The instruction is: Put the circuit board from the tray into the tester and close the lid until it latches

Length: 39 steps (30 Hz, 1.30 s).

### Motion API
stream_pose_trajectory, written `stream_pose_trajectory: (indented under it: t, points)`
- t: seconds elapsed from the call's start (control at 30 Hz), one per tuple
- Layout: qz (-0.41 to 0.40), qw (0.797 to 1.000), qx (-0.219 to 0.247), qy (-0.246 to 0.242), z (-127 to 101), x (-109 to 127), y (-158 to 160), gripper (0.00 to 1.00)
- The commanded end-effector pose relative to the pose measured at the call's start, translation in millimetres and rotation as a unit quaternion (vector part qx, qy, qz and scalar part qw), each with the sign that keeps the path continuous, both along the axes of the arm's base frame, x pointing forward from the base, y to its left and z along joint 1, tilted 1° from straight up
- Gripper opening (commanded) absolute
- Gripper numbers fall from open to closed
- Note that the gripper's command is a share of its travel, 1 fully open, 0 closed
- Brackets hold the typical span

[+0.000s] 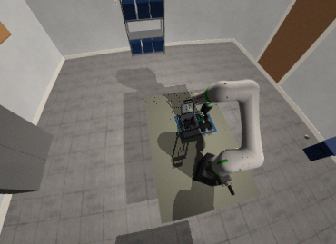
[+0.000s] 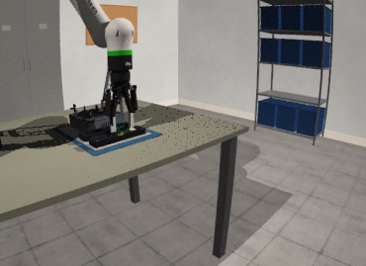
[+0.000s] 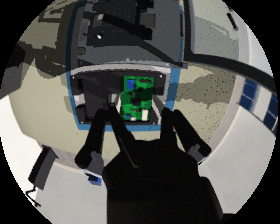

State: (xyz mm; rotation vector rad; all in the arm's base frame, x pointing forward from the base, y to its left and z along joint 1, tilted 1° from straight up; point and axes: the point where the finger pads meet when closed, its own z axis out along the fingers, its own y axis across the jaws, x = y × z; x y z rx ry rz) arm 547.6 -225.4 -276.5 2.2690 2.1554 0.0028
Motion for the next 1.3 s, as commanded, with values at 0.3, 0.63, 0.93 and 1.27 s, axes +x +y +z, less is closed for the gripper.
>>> stream_pose_trajectory:
  t: [0.3, 0.63, 0.93, 1.27]
  points:
    - [0.000, 1.000, 0.000, 0.000, 0.2, 0.2, -0.1, 0.51]
    - [0.000, 1.000, 0.000, 0.000, 0.2, 0.2, -0.1, 0.49]
    - [0.000, 1.000, 0.000, 0.000, 0.2, 0.2, -0.1, 0.47]
    - [0.000, 1.000, 0.000, 0.000, 0.2, 0.2, -0.1, 0.46]
